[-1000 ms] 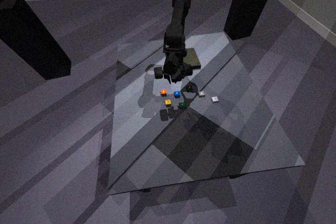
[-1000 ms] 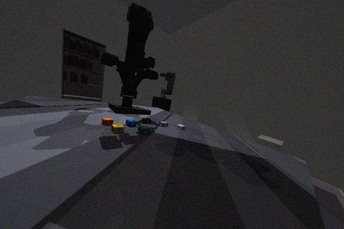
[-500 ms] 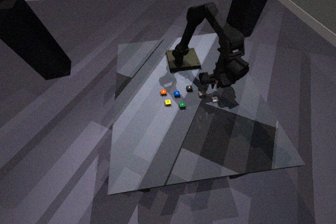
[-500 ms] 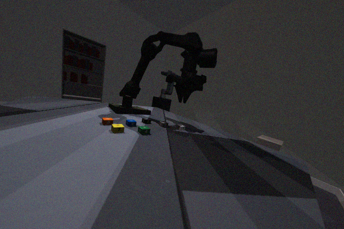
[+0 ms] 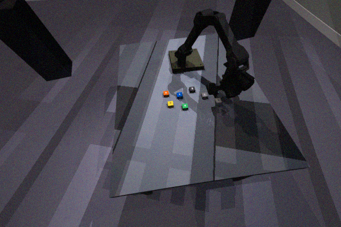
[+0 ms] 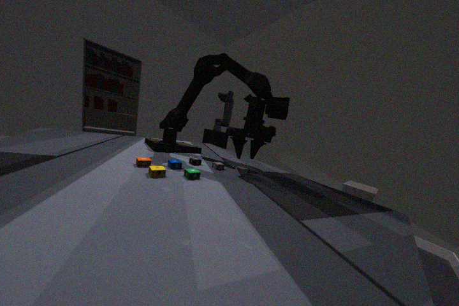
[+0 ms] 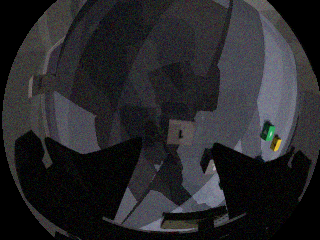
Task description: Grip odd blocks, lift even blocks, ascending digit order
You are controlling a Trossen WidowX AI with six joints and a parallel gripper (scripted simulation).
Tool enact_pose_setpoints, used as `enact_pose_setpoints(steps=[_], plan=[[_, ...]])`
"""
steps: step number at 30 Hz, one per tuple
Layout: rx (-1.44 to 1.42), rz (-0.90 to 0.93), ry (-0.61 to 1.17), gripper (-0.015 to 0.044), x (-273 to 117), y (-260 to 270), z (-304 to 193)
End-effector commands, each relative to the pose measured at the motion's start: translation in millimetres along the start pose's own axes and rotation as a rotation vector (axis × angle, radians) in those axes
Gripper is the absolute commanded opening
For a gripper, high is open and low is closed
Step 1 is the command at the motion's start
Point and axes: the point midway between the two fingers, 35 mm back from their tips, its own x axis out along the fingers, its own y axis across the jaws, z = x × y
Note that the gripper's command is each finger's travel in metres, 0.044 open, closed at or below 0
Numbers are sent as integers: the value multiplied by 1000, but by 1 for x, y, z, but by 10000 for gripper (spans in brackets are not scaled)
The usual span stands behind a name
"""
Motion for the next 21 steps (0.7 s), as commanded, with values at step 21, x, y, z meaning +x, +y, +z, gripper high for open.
enact_pose_setpoints(steps=[21], plan=[[2,6,-1,400,40,2,-1]])
